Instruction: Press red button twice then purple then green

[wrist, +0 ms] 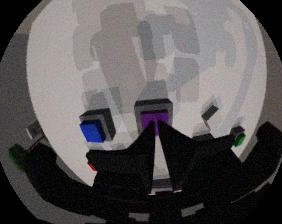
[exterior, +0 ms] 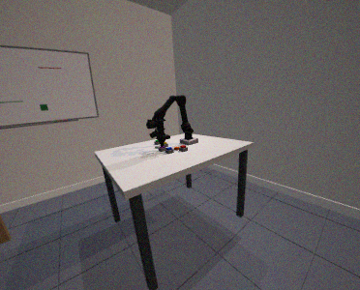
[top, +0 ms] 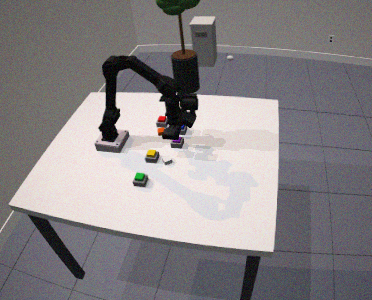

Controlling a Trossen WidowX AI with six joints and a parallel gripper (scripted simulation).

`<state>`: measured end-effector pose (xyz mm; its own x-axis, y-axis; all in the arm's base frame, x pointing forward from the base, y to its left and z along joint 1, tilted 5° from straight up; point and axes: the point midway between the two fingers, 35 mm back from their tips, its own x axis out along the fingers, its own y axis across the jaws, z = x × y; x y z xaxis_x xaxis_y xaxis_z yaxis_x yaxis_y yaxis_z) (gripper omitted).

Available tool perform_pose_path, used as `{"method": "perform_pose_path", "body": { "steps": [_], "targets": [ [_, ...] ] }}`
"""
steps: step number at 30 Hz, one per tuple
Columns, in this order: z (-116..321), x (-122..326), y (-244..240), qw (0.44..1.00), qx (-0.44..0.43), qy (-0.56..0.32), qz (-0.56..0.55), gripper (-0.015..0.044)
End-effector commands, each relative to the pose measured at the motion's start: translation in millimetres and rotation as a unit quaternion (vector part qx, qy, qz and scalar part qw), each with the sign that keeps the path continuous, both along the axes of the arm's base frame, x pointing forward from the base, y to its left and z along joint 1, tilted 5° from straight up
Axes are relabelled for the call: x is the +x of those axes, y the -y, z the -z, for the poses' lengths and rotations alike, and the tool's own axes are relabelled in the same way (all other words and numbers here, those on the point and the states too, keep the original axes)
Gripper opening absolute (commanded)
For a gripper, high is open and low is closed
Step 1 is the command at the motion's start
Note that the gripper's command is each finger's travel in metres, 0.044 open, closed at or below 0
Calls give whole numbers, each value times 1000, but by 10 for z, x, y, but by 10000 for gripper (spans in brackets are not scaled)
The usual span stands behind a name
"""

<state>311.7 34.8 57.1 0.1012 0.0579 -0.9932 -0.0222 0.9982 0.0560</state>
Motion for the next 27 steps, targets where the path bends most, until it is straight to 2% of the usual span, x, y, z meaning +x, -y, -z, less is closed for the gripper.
{"method": "perform_pose_path", "body": {
  "steps": [1,5,8,13,18,24,27],
  "targets": [
    [19,-16,-6,1000,2,-4,0,20],
    [-24,-2,1,1000,0,0,0,20],
    [-288,-40,13,1000,2,-3,0,20],
    [-338,-45,16,1000,2,-3,0,20],
    [-902,-97,51,1000,2,-3,0,20],
    [-925,-100,77,1000,2,-3,0,20],
    [-899,-85,420,1000,-2,-5,0,20]
  ]
}}
